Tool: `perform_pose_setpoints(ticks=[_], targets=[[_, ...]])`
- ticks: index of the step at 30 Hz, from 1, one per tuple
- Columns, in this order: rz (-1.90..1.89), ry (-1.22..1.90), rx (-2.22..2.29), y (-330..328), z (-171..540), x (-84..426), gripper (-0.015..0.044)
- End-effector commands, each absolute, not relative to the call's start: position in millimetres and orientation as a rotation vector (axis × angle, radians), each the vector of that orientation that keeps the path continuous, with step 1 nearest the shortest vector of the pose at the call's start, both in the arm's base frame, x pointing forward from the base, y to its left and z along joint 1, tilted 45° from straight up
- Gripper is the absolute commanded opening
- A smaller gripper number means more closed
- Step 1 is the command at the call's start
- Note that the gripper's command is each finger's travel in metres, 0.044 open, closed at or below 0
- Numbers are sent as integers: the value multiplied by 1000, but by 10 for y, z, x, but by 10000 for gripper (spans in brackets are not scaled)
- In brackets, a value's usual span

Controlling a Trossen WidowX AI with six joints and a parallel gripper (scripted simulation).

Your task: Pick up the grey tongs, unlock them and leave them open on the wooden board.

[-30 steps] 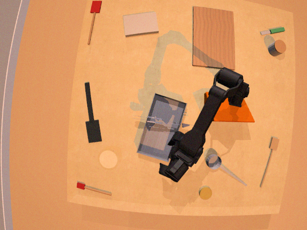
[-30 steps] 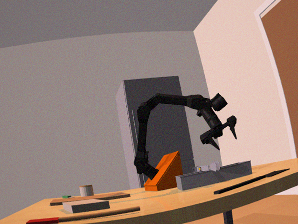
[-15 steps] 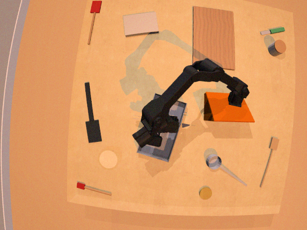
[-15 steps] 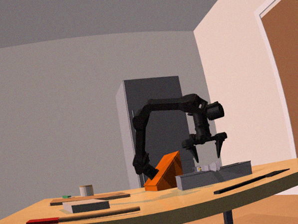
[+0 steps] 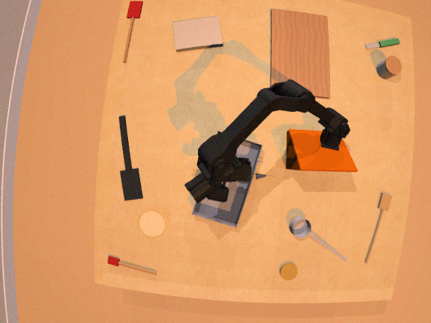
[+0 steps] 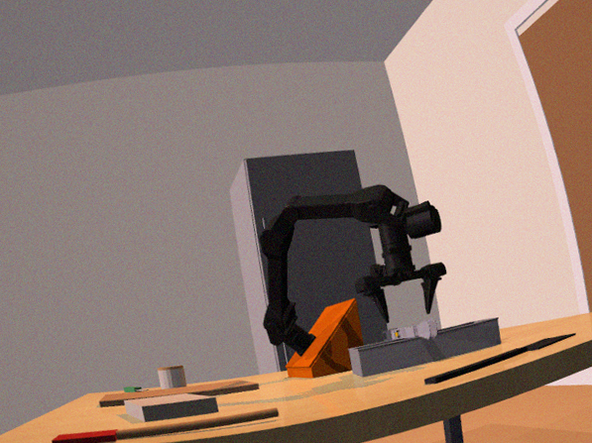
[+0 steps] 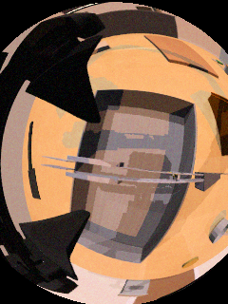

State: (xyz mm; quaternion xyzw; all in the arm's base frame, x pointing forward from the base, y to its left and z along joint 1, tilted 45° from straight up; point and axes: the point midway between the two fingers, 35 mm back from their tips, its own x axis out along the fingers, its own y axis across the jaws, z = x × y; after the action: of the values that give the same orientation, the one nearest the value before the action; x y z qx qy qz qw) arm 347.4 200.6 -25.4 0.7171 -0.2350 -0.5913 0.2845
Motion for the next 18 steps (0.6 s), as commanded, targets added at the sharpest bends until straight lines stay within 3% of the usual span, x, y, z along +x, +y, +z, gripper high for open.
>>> perform_pose_setpoints(ticks=[1, 18], targets=[[-1582, -628, 1910, 1978, -261, 3475, 440], [-1582, -628, 1910, 1802, -458, 3542, 440]])
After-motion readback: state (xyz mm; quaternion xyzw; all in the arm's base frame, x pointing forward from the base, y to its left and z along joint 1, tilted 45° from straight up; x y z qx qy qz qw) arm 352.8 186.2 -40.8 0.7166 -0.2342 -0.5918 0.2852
